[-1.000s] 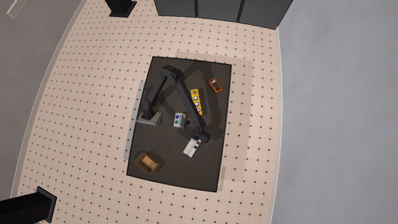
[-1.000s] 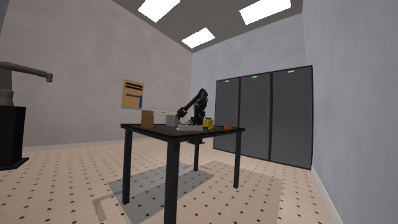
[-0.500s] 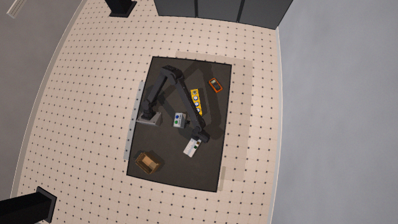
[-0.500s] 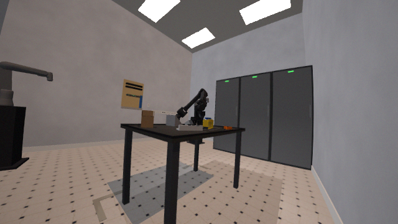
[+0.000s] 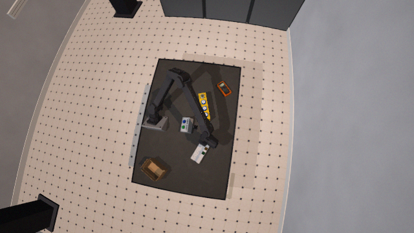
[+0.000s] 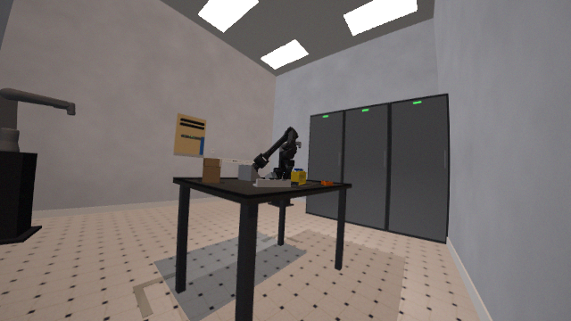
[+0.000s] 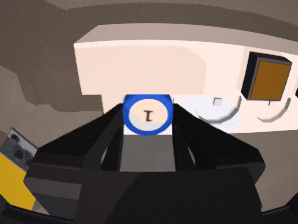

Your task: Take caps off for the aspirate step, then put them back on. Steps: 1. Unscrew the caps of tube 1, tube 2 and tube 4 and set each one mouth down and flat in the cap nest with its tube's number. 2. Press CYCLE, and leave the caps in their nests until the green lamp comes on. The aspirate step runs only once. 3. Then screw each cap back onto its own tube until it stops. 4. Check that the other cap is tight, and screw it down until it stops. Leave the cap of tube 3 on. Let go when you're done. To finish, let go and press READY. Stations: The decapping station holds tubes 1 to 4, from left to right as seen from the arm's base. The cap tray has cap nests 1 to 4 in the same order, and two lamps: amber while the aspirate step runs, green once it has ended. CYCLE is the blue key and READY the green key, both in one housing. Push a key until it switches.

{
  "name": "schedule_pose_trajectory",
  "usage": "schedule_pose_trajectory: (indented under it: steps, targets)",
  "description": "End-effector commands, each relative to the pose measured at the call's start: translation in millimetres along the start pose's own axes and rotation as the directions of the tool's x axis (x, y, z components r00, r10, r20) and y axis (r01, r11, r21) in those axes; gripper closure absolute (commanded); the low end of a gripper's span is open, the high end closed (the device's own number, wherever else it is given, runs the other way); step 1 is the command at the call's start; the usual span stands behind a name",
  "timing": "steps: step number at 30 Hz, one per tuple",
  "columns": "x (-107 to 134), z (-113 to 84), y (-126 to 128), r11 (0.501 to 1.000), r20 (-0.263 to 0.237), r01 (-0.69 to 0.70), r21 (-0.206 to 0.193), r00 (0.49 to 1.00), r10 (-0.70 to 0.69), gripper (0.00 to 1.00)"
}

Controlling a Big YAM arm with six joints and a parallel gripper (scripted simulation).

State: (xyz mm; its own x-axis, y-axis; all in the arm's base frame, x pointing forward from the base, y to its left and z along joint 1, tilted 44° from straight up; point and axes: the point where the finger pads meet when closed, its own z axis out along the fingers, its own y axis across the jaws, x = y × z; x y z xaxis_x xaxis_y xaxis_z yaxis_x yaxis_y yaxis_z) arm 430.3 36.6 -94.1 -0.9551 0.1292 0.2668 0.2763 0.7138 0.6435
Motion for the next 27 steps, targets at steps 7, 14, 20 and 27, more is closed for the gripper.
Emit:
schedule_pose_trajectory:
  steps: [7,14,20,27]
  targets:
    - [4,8.6,11,1.000,-0.019,0.012,0.006,1.000,-0.012,1.00]
    - [-1,8.3,11,1.000,-0.017,0.014,0.006,1.000,-0.014,1.00]
    - [-3,8.2,11,1.000,-0.015,0.015,0.006,1.000,-0.015,1.00]
    - [-6,8.7,11,1.000,-0.016,0.015,0.006,1.000,-0.015,1.00]
